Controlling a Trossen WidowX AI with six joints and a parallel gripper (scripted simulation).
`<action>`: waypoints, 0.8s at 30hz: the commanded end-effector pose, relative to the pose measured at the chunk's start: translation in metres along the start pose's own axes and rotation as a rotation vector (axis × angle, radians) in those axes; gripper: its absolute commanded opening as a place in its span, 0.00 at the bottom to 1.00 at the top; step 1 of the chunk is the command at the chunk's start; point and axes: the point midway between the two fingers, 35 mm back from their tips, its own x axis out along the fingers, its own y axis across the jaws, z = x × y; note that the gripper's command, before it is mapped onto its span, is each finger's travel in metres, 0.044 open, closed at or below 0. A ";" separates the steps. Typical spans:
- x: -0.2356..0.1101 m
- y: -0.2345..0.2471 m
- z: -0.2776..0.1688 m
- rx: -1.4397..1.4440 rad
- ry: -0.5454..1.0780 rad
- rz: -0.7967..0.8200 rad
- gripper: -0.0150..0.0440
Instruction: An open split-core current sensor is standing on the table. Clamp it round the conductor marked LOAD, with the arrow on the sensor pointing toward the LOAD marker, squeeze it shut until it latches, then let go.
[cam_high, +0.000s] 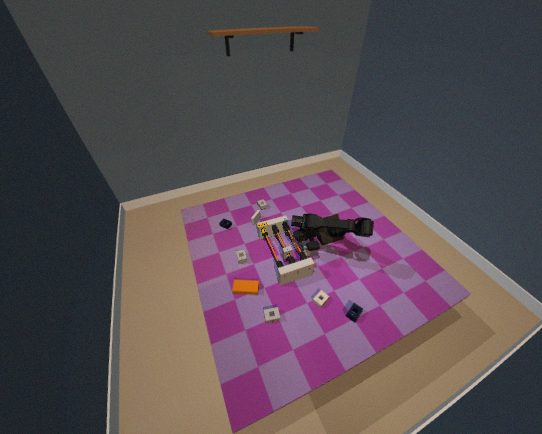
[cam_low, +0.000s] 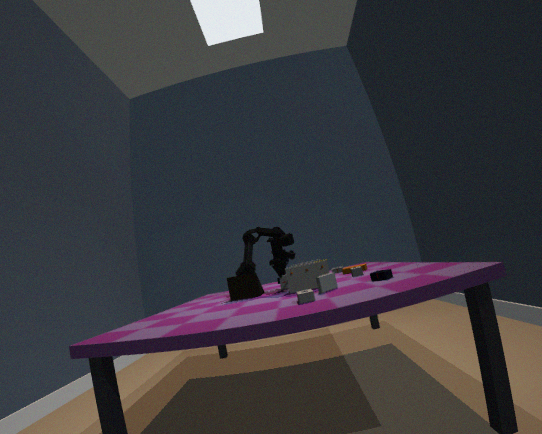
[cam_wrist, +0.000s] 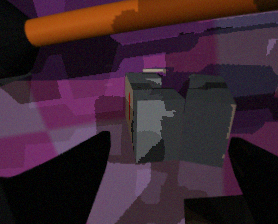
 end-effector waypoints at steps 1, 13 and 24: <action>0.000 0.000 0.000 -0.001 0.001 0.000 0.71; -0.003 0.000 0.000 0.000 0.000 0.000 0.51; -0.049 -0.001 0.002 0.003 0.001 -0.002 0.25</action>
